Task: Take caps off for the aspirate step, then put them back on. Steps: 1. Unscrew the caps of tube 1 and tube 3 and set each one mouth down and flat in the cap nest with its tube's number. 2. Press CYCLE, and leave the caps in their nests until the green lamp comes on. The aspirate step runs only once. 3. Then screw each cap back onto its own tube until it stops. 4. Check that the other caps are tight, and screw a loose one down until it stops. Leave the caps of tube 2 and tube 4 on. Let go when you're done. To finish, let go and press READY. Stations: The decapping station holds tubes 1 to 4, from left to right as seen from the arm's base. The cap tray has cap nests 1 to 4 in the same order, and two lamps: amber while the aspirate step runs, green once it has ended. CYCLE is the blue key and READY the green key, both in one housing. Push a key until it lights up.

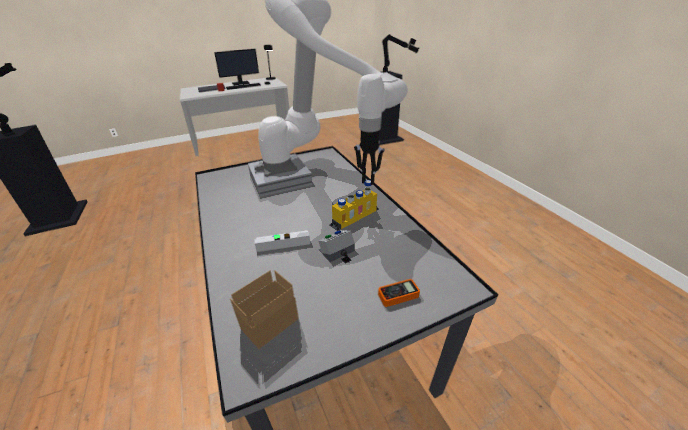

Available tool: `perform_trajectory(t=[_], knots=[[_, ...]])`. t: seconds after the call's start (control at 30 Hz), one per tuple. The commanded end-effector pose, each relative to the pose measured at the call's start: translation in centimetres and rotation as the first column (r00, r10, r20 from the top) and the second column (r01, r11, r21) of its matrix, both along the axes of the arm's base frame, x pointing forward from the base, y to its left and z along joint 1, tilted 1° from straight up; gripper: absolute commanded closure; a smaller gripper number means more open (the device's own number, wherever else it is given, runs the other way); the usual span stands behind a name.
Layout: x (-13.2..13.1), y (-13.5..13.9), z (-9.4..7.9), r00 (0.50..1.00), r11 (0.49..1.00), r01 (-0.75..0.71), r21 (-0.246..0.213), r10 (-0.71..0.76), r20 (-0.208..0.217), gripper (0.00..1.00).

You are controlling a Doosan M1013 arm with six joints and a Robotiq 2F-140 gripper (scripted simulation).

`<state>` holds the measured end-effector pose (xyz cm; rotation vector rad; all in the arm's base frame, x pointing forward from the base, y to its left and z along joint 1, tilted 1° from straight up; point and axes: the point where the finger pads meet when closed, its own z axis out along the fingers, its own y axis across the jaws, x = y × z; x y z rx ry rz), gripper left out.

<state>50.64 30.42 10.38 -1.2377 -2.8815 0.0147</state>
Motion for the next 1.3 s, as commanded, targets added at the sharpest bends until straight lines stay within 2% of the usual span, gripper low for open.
perform_trajectory(t=[0.0, 0.17, 1.27], knots=[[0.0, 0.0, -0.9, 1.0, 1.0, 0.0, 0.001, 0.0, 0.0, 0.7], [0.0, 0.0, -2.2, 1.0, 1.0, 0.0, 0.001, 0.0, 0.0, 0.7], [0.0, 0.0, -3.0, 1.0, 1.0, 0.0, 0.001, 0.0, 0.0, 0.7]])
